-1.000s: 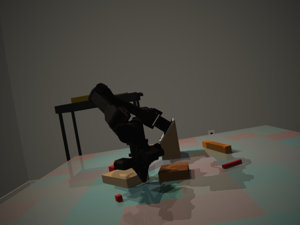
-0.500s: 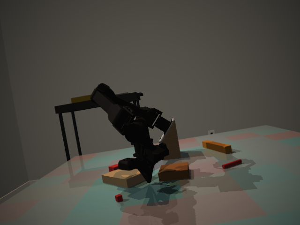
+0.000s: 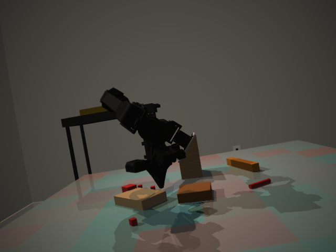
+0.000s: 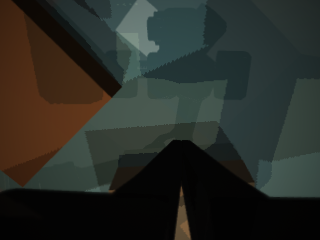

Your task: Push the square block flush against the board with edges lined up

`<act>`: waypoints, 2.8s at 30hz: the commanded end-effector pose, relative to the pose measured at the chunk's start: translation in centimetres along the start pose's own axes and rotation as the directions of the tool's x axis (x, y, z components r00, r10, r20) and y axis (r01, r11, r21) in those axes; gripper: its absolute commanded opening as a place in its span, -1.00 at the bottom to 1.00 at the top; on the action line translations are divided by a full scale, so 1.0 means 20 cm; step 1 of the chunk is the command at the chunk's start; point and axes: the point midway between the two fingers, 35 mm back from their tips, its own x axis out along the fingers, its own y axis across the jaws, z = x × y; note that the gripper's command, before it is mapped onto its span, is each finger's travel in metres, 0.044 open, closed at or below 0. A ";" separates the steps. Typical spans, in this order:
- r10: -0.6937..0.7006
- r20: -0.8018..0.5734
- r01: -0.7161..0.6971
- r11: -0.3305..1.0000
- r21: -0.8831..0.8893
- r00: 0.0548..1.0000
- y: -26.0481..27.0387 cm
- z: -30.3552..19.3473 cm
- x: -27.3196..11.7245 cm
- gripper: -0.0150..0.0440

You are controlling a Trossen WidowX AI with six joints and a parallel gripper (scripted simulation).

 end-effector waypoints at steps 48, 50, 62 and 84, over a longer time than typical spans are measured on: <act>0.019 0.013 -0.009 -0.174 0.985 1.000 -0.26 -0.65 0.01 -0.49; 0.019 0.013 -0.008 -0.241 0.970 1.000 -0.27 -0.68 0.01 -0.49; 0.013 0.009 0.001 -0.612 0.791 1.000 -0.29 -0.83 0.00 -0.49; -0.005 -0.007 -0.004 -0.982 0.188 1.000 -0.29 -1.10 -0.02 -0.49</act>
